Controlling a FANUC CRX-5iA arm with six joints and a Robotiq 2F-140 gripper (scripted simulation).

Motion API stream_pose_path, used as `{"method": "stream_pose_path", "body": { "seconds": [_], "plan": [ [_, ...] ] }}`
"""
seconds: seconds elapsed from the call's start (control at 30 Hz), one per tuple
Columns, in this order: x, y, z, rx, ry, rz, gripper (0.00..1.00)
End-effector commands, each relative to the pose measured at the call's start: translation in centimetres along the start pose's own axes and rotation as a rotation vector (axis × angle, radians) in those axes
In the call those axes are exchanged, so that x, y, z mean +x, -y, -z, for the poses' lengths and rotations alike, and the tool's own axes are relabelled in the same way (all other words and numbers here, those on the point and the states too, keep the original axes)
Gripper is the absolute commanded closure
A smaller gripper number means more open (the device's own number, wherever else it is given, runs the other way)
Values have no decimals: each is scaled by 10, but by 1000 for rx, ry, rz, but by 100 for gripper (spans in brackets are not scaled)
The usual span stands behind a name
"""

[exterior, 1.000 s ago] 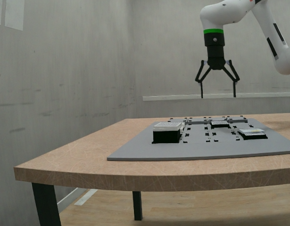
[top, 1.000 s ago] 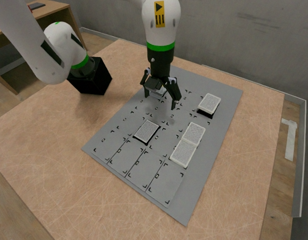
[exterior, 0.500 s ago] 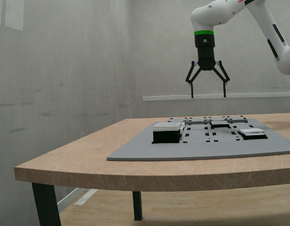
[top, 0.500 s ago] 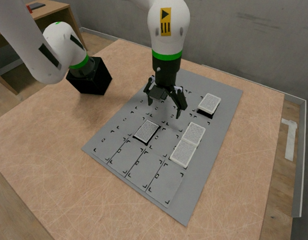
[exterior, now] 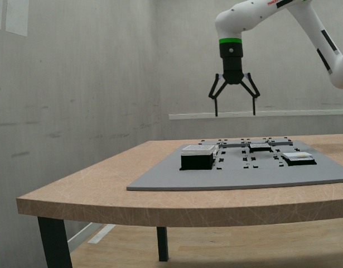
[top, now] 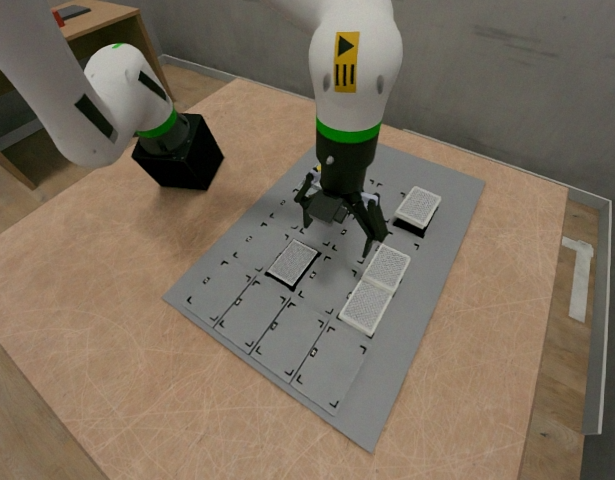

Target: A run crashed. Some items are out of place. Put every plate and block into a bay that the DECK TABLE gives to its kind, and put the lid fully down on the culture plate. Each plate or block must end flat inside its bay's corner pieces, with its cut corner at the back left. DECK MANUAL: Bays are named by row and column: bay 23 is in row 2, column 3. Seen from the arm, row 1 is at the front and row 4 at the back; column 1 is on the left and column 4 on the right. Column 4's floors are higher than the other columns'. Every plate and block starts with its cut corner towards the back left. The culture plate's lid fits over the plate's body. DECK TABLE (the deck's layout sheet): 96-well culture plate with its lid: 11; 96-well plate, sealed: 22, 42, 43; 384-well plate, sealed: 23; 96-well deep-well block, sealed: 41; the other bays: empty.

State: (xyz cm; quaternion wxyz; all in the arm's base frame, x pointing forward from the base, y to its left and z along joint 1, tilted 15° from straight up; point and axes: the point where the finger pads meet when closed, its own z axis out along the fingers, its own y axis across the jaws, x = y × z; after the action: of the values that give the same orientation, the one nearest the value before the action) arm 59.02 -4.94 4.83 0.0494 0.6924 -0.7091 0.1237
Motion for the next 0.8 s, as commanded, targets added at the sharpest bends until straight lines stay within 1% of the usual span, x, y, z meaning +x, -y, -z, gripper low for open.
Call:
{"method": "stream_pose_path", "body": {
  "seconds": [0.0, 0.47, 0.53, 0.77],
  "plan": [
    [5, 8, 1, 0, 1, 0, 0],
    [39, 52, 1, 0, 1, 0, 0],
    [39, 52, 1, 0, 1, 0, 0],
    [56, 75, 1, 1, 1, 0, 0]
  ]
}}
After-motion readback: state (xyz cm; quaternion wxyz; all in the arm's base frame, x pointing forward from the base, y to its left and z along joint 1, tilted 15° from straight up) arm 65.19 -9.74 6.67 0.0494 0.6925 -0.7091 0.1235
